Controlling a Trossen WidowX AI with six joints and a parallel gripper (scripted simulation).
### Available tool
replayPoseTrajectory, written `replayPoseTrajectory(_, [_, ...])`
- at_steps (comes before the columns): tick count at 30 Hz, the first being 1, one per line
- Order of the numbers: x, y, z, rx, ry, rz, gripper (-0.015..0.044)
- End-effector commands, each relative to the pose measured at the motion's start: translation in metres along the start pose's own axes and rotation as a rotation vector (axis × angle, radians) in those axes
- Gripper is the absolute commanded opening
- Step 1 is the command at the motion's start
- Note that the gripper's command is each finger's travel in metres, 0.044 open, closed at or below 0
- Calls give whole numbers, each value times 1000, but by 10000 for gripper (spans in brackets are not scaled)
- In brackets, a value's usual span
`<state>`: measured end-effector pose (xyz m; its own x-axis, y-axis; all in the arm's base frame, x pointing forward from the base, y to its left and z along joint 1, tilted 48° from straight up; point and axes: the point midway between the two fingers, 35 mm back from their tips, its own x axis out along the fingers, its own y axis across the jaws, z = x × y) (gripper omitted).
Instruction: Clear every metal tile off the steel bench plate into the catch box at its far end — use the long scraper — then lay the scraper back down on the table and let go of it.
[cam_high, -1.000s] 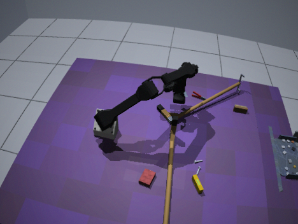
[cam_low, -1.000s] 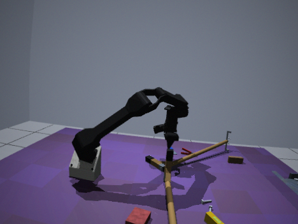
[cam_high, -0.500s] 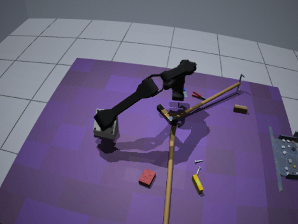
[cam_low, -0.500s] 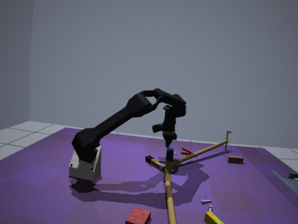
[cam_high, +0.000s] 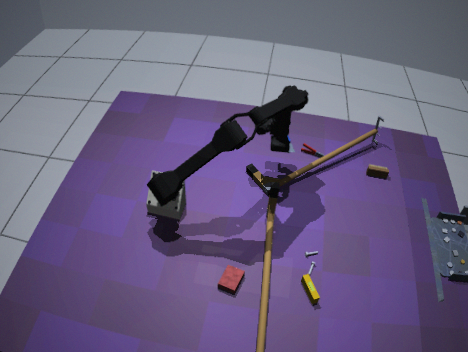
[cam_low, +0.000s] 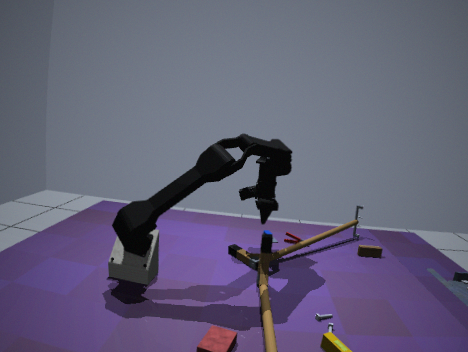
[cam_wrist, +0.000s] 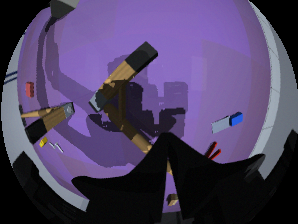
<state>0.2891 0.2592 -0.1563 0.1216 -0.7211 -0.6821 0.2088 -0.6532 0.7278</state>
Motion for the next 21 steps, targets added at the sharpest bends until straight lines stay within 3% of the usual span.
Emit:
replayPoseTrajectory(1, [-5,6,-3,27,-7,-5,0])
replayPoseTrajectory(21, [-31,88,-30,310,-3,-28,0])
